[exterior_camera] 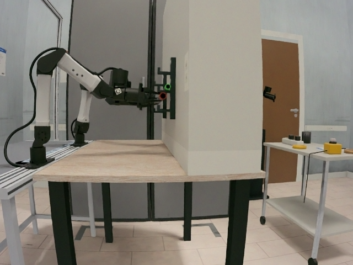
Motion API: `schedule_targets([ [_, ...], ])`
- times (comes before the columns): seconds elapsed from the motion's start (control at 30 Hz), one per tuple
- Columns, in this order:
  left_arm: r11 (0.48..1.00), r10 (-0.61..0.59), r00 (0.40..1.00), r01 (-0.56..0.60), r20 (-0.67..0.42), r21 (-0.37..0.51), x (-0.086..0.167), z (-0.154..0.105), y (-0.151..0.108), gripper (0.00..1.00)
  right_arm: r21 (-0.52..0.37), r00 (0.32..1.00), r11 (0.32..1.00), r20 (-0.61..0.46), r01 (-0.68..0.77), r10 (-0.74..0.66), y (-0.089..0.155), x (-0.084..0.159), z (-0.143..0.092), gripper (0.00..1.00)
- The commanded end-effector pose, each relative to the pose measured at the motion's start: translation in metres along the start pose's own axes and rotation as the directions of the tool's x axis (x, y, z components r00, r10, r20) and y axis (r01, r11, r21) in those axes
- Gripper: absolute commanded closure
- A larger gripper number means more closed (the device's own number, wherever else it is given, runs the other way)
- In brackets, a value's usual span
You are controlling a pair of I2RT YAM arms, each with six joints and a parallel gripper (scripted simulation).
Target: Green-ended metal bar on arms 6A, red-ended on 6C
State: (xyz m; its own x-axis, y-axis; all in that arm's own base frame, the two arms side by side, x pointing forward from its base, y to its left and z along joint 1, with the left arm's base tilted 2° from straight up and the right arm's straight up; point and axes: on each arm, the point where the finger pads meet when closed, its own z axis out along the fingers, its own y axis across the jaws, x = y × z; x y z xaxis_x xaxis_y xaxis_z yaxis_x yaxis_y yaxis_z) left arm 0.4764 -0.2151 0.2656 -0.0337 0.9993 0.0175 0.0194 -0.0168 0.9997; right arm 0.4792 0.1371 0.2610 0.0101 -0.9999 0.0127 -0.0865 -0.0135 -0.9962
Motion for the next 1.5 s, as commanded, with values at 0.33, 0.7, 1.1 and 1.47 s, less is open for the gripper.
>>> schedule_targets([
  [0.33, 0.999, 0.001, 1.0, -0.001, 0.017, -0.043, -0.003, -0.021, 0.013, 1.0, 0.084, 1.0, 0.996, 0.017, -0.011, 0.01, -0.021, -0.004, -0.02, 1.0],
  [0.7, 0.999, 0.001, 1.0, -0.001, 0.017, -0.043, -0.003, -0.029, 0.008, 1.0, 0.084, 1.0, 0.996, 0.017, -0.011, 0.01, -0.016, -0.003, -0.028, 1.0],
  [1.1, 0.999, 0.001, 1.0, -0.001, 0.017, -0.043, -0.002, -0.039, 0.006, 1.0, 0.084, 1.0, 0.996, 0.017, -0.011, 0.01, -0.013, -0.003, -0.038, 1.0],
  [1.47, 0.999, 0.001, 1.0, -0.001, 0.017, -0.043, -0.002, -0.04, 0.004, 1.0, 0.084, 1.0, 0.996, 0.017, -0.011, 0.01, -0.012, -0.003, -0.039, 1.0],
])
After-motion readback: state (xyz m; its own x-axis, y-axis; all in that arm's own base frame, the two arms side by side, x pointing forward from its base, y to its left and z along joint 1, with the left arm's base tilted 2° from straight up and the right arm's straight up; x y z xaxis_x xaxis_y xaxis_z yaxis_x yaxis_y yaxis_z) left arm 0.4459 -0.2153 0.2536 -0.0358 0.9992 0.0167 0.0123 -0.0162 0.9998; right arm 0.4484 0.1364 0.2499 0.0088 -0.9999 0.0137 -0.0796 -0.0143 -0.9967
